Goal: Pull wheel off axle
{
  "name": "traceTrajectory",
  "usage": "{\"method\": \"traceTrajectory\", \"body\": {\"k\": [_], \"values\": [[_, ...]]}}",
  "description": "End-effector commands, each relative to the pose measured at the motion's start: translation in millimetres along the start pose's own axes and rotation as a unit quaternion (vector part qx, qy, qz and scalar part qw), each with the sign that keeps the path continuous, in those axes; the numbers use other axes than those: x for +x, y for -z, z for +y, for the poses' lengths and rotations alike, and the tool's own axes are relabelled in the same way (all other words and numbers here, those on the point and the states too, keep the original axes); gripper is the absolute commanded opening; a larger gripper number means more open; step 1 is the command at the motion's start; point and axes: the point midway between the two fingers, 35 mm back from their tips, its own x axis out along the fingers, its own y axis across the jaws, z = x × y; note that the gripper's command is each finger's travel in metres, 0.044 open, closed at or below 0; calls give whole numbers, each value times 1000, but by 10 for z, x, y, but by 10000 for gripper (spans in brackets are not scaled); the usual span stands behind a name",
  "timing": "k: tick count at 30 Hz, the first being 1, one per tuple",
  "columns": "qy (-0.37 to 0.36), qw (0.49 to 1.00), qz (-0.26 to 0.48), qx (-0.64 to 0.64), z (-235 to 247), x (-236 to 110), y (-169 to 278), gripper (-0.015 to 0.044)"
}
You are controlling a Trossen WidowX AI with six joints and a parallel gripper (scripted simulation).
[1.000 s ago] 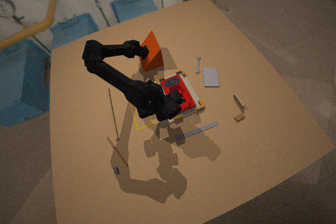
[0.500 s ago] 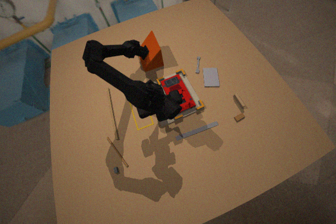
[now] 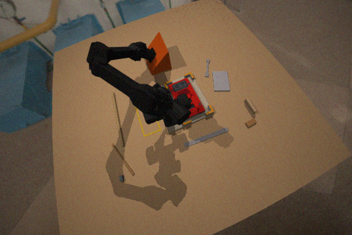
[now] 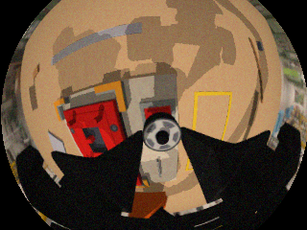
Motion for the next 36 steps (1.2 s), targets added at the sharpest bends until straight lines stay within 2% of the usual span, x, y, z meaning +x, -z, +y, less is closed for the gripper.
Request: {"method": "traceTrajectory", "body": {"k": [1,26,36], "values": [[-5,1000,-16,-6,19,-198,8,0],[-5,1000,-17,-7,18,-283,14,0],[-5,1000,-17,-7,-12,-612,53,0]]}}
